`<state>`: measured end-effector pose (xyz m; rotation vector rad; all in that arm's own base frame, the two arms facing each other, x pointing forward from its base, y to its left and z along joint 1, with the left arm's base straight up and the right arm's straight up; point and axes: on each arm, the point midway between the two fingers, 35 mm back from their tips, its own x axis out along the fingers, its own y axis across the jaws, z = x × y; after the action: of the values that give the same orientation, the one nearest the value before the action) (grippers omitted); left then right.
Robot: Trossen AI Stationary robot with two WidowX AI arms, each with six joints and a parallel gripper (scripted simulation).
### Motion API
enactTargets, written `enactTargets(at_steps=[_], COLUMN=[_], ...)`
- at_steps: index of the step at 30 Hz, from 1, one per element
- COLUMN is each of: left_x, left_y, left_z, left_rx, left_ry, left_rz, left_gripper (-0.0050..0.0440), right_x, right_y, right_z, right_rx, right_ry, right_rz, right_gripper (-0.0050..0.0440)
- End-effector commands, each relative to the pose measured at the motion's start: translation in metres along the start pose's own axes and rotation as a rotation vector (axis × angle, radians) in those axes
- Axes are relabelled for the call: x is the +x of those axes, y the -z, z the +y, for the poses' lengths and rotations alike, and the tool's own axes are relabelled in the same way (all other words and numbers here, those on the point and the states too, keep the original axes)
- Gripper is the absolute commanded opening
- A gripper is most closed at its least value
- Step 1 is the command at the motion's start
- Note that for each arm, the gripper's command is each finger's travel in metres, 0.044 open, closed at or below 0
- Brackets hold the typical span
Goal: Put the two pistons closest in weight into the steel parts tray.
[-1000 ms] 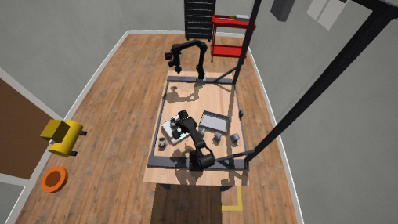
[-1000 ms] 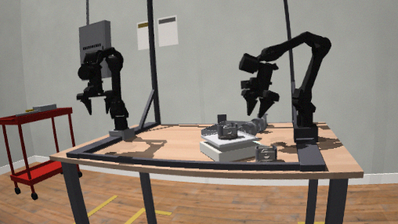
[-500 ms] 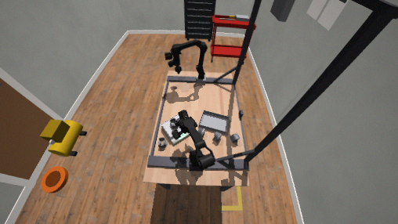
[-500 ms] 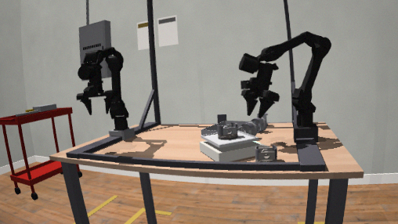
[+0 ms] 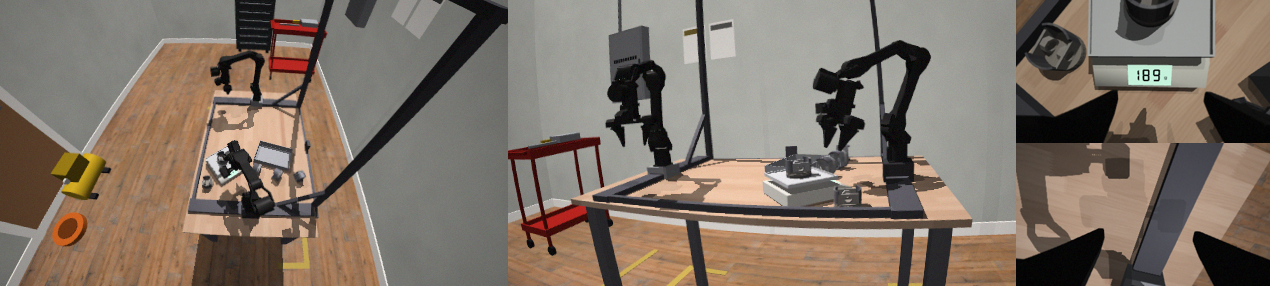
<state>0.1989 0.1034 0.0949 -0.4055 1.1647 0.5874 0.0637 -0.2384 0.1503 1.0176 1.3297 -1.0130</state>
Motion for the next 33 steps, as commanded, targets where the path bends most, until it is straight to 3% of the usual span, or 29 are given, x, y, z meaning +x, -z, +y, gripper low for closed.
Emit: enactTargets(at_steps=[1, 9, 11, 16, 33], left_x=[-0.011, -0.022, -0.022, -0.023, -0.003], left_y=[-0.019, -0.056, -0.056, -0.08, -0.142], left_z=[0.0, 0.006, 0.006, 0.014, 0.01], left_rx=[0.015, 0.069, 0.069, 0.094, 0.094], left_ry=[0.005, 0.006, 0.006, 0.025, 0.022], left_rz=[0.021, 0.221, 0.221, 0.339, 0.336], left_gripper=[0.0378, 0.0378, 0.0378, 0.0378, 0.0378], right_x=[-0.008, -0.008, -0.008, -0.008, -0.008], right_y=[-0.005, -0.005, -0.005, -0.005, -0.005], right_z=[0.0, 0.0, 0.0, 0.0, 0.0], right_rx=[0.001, 0.001, 0.001, 0.001, 0.001], right_ry=[-0.002, -0.002, -0.002, -0.002, -0.002], right_rz=[-0.032, -0.032, -0.032, -0.032, -0.032], right_gripper=[0.04, 0.04, 0.04, 0.04, 0.04])
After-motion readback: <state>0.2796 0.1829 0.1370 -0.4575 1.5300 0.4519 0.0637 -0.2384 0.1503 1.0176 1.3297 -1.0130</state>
